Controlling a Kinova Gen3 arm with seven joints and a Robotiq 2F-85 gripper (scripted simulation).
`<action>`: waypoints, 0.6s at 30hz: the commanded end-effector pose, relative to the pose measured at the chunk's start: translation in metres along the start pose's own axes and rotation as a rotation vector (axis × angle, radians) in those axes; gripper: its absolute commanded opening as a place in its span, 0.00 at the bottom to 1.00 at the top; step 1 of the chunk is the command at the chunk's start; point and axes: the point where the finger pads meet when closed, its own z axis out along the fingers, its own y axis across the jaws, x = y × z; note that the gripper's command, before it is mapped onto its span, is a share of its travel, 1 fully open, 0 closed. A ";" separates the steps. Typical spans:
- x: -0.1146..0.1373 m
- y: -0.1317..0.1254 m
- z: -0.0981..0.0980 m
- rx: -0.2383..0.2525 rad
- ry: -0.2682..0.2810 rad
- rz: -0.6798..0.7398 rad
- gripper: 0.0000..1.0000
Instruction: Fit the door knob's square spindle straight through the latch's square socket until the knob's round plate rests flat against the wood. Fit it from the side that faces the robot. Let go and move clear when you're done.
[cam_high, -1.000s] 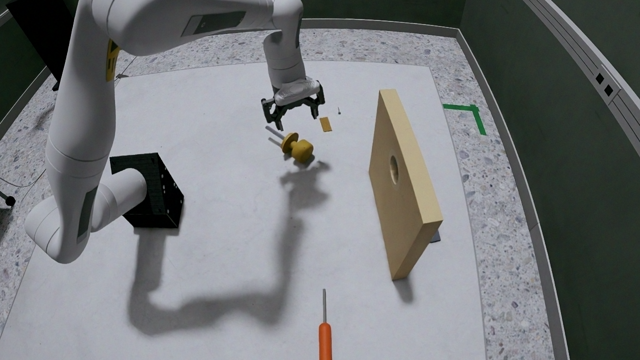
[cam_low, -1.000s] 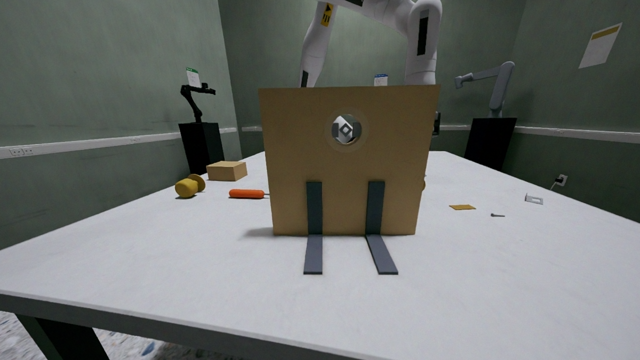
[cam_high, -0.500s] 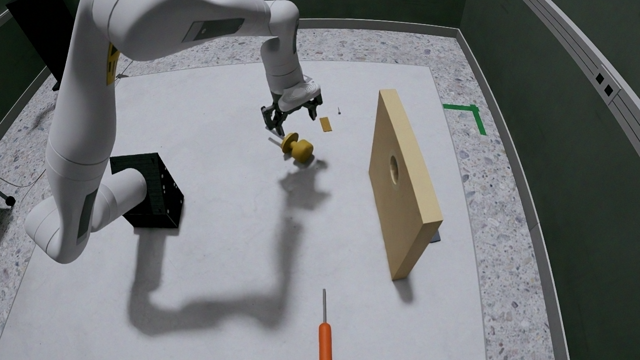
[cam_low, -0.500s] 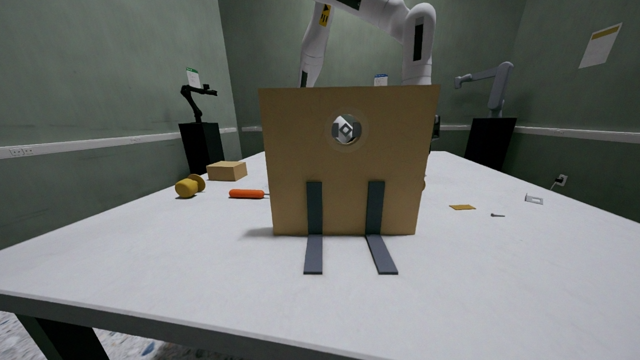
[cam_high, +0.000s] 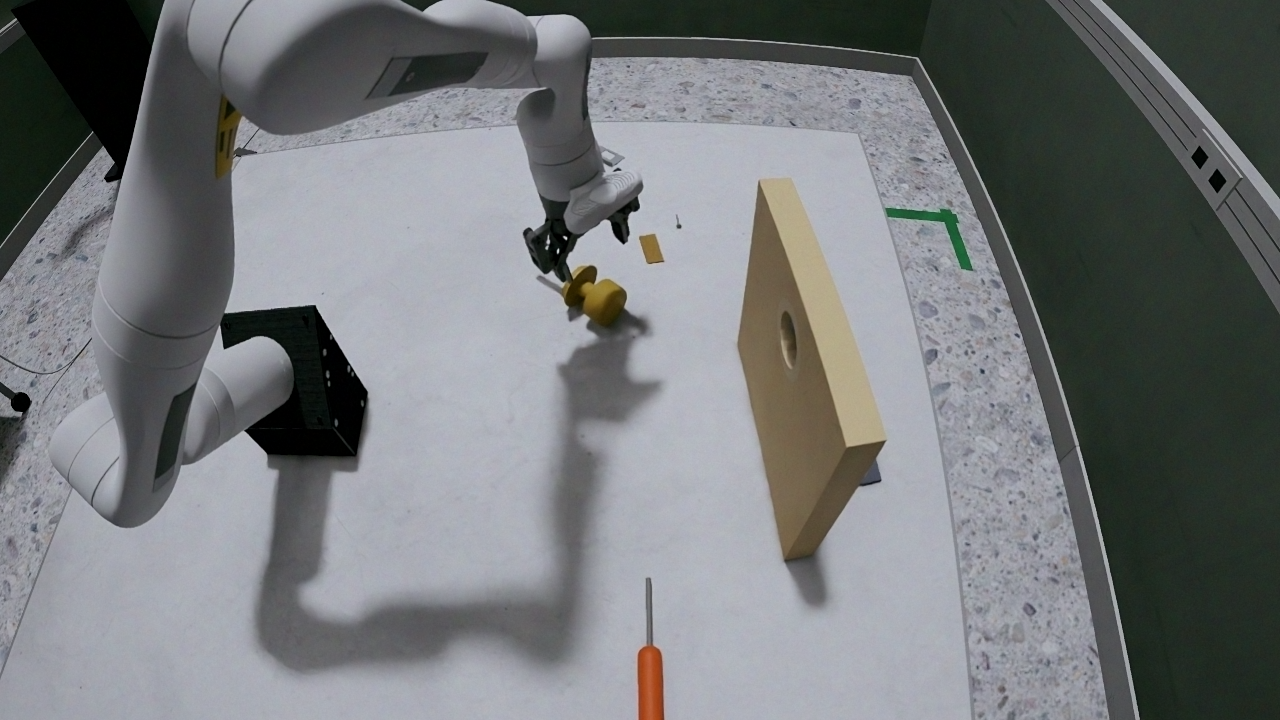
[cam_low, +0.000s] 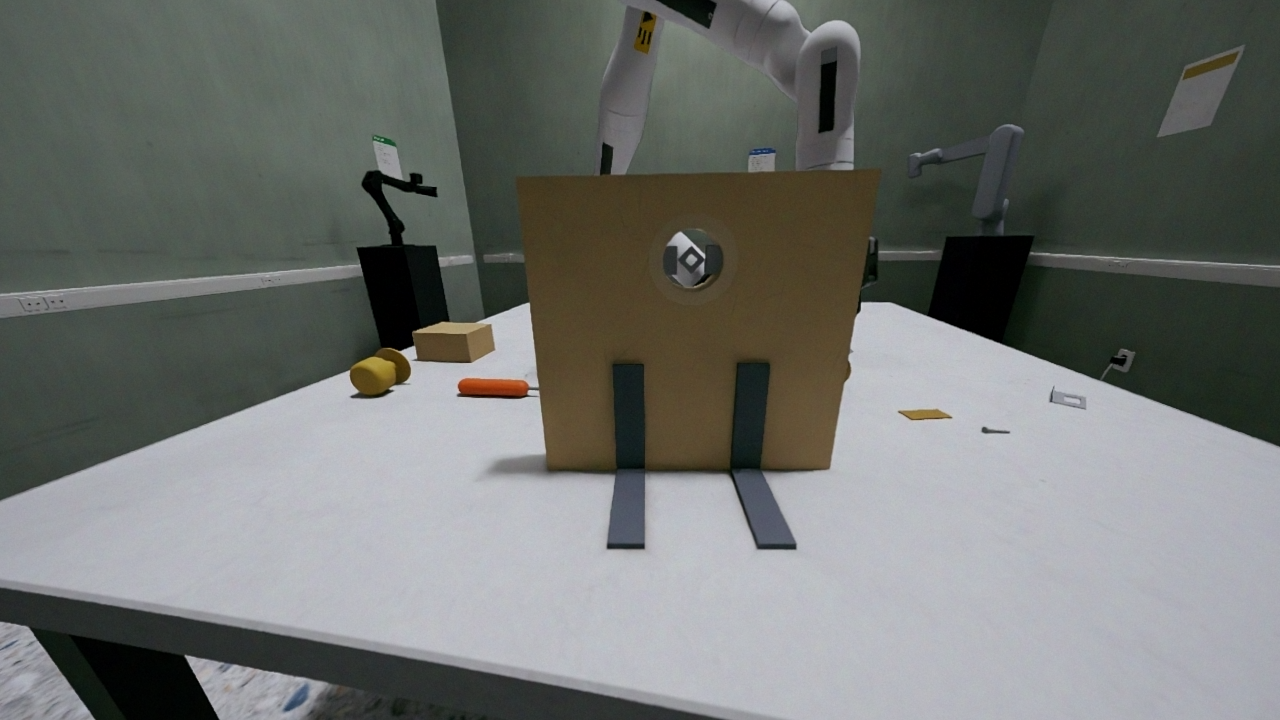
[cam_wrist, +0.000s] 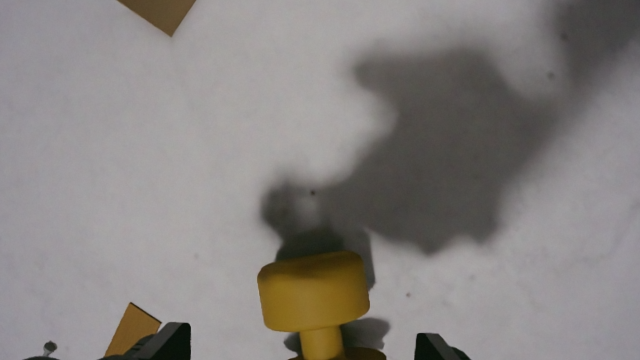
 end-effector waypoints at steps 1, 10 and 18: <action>0.001 0.002 0.003 0.009 -0.009 -0.052 0.90; 0.002 0.004 0.008 0.020 -0.015 -0.116 0.90; 0.002 0.007 0.015 0.036 -0.023 -0.204 0.90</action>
